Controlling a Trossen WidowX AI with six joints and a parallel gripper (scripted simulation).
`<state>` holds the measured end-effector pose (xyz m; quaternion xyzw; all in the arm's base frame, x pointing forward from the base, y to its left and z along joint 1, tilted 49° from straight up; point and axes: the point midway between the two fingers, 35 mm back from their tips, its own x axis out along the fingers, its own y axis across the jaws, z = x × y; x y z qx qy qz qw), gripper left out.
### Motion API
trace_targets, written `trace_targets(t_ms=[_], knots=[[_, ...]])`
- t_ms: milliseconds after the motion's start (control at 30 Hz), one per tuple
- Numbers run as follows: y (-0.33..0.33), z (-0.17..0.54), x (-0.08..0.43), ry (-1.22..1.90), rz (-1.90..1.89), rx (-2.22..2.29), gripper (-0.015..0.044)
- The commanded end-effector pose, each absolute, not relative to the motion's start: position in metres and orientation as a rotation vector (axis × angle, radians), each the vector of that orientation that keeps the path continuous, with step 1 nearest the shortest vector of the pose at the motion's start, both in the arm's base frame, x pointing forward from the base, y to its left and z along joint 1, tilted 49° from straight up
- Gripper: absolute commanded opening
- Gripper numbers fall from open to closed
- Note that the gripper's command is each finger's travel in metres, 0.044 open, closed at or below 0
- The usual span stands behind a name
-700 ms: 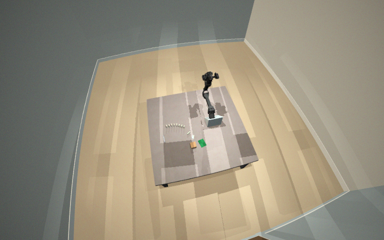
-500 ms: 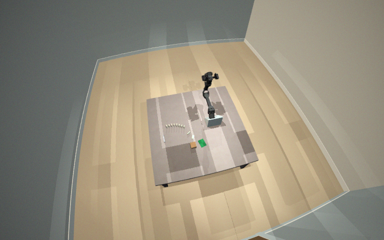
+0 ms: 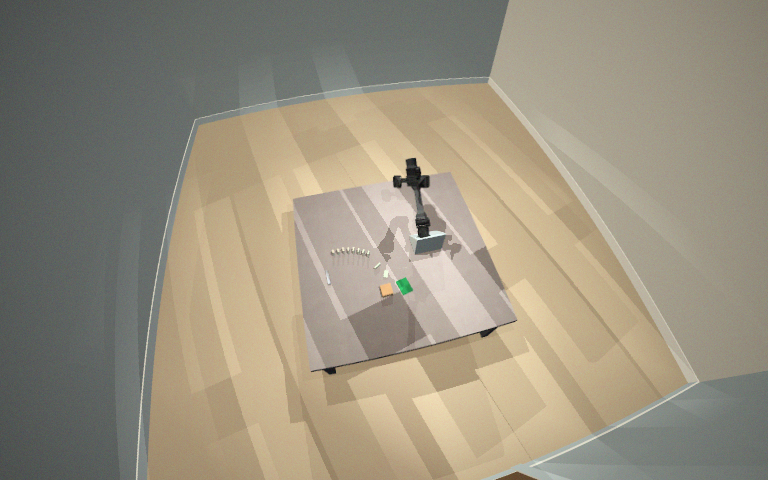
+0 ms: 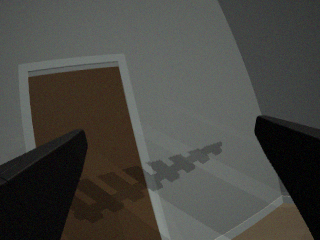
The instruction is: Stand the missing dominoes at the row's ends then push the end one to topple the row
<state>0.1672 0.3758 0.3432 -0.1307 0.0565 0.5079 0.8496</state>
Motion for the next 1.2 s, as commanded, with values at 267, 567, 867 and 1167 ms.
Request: trace_targets(t_ms=[267,567,867,1167], knots=[[0.359,0.185,0.277,0.526,0.750,-0.657,0.0440],[0.285,0.057,0.333,0.905,0.517,-0.946,0.0440],[0.176,-0.053,0.344,1.337,0.335,-1.219,0.0440],[0.060,-0.133,0.306,1.822,0.259,-1.460,0.0440]])
